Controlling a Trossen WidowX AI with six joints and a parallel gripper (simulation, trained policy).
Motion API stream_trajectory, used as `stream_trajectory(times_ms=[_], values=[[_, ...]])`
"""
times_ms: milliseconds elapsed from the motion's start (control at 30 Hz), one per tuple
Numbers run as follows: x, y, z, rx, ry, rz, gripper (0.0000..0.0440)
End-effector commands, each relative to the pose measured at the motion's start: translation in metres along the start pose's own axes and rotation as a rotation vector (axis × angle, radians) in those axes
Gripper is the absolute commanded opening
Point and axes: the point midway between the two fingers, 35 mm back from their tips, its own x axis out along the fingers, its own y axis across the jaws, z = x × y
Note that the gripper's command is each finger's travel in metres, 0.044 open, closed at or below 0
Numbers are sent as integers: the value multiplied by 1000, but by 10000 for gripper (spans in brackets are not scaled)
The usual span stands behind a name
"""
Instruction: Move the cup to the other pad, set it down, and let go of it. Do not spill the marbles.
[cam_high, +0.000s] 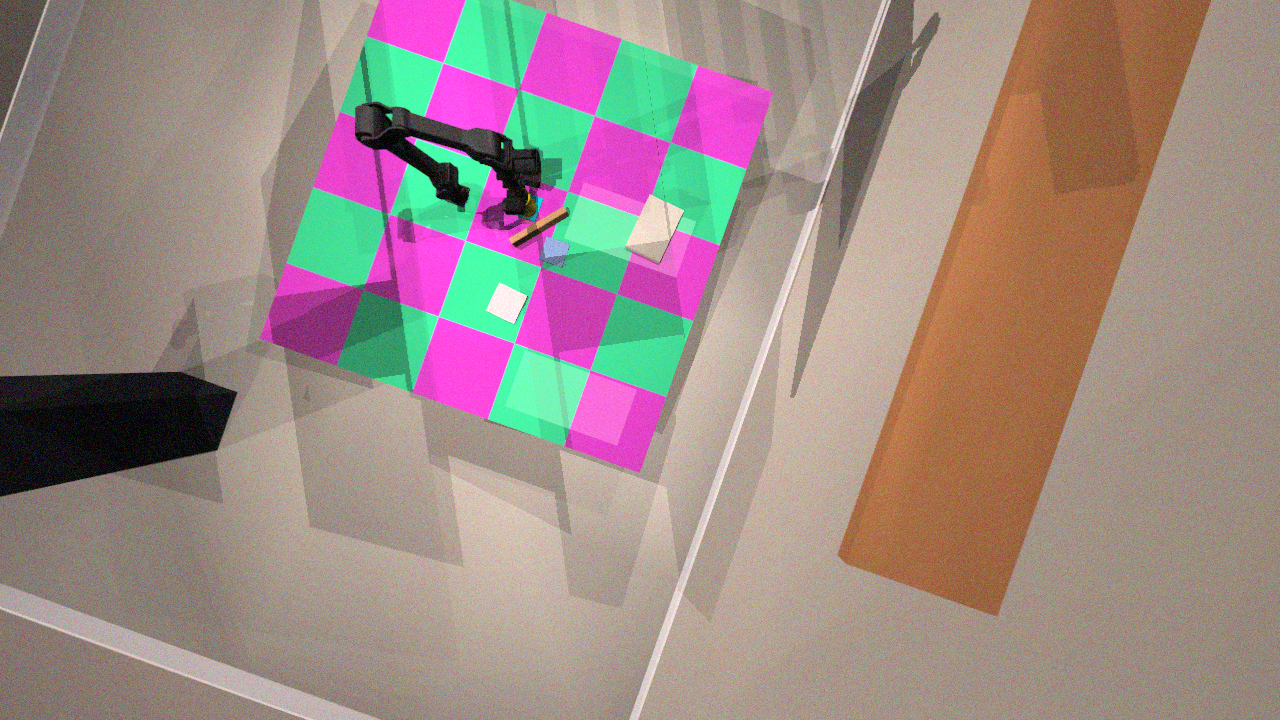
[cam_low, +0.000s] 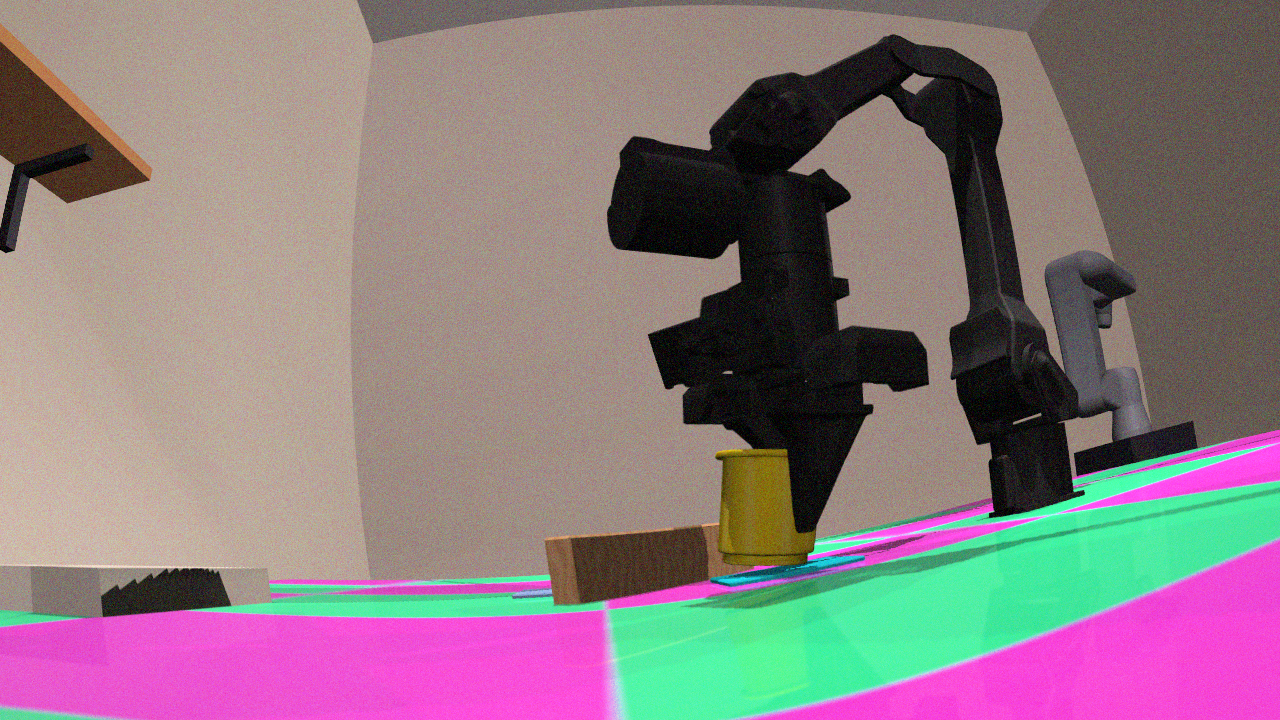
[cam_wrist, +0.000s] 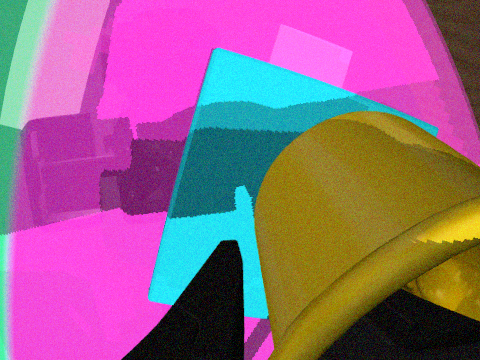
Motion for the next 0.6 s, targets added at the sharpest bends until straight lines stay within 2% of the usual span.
stream_trajectory(times_ms=[0,133,567], values=[[0,-2,0,14,-18,-2,82],[-5,-3,6,31,-66,13,163],[-20,-1,-1,48,-139,57,199]])
